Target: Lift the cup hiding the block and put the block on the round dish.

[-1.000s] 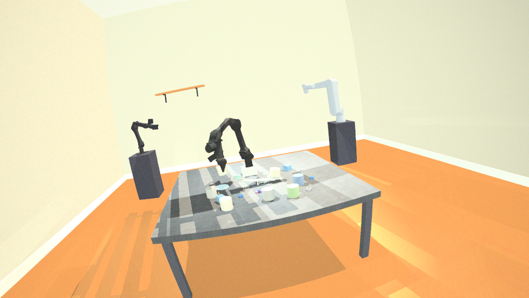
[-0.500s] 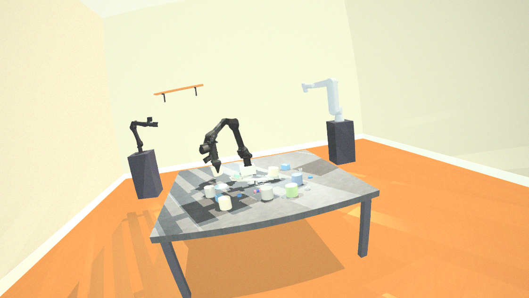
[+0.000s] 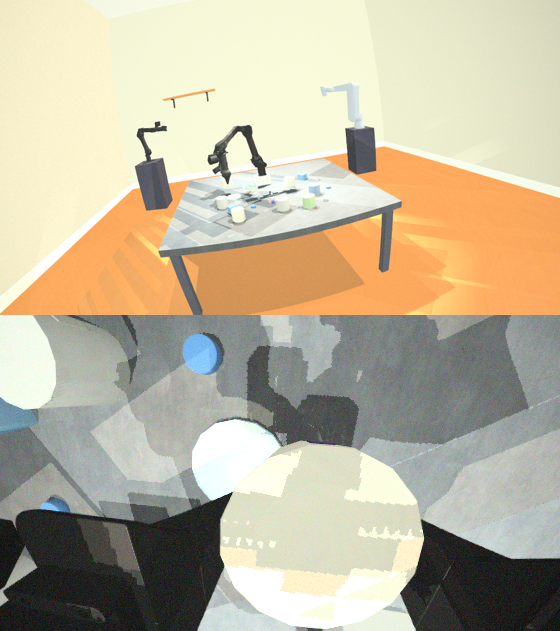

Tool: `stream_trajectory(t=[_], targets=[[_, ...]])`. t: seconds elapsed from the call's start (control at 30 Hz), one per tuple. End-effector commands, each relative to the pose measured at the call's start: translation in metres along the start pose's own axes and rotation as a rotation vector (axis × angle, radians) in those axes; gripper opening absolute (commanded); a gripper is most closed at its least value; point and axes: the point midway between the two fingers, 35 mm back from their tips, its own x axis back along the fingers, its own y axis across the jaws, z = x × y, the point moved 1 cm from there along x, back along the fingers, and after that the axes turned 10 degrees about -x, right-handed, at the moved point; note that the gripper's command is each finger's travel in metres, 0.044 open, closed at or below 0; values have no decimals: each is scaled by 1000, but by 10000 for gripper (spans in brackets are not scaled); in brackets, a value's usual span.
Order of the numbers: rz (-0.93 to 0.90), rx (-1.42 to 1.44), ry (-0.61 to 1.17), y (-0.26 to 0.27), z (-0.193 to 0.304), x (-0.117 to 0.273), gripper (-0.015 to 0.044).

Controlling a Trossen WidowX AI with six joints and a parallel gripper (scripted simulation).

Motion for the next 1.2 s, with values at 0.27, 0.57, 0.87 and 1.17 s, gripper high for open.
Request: stream_trajectory(t=[0.27, 0.57, 0.87, 1.17], targets=[[-7, -4, -10, -38, -13, -14, 0], [-7, -4, -10, -39, -14, -34, 0], [-7, -4, -10, -40, -13, -55, 0], [-7, -4, -10, -40, -14, -68, 0]])
